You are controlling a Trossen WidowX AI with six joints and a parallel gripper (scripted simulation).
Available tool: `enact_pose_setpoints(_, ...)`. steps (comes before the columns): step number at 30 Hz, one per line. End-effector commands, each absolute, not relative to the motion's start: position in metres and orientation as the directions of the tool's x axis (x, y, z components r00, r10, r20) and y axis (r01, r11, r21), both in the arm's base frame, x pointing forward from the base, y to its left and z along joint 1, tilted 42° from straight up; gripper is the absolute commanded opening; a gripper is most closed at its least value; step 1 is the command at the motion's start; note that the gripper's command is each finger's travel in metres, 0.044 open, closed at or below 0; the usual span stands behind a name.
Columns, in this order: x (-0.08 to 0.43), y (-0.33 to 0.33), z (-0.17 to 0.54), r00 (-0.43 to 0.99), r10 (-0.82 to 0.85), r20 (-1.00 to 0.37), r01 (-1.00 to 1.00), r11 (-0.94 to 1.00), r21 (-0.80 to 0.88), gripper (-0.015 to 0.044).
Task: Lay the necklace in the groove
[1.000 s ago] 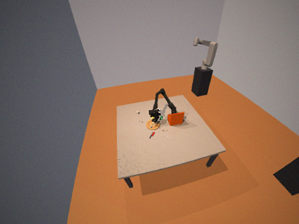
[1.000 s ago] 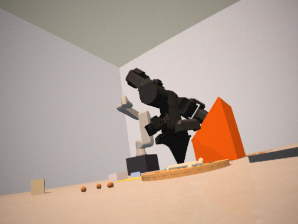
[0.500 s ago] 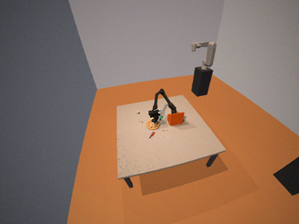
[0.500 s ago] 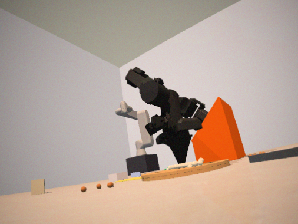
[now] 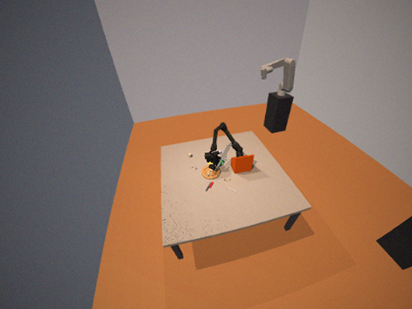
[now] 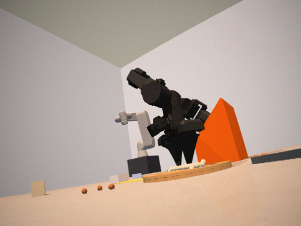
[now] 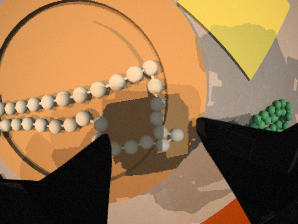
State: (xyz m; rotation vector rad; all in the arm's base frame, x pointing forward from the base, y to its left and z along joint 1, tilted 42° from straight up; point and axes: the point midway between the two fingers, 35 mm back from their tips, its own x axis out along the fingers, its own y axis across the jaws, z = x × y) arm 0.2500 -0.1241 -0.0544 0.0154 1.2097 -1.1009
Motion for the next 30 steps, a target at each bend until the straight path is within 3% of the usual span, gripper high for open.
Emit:
enact_pose_setpoints(1,0.2487,-0.1218,-0.0535,-0.072,-0.663,-0.745,0.676,0.517,-0.525,0.042)
enact_pose_setpoints(2,0.2494,-0.1235,-0.054,-0.069,-0.664,-0.745,0.677,0.517,-0.523,0.044)
enact_pose_setpoints(30,0.2495,-0.1226,-0.0529,-0.072,-0.663,-0.745,0.676,0.517,-0.525,0.044)
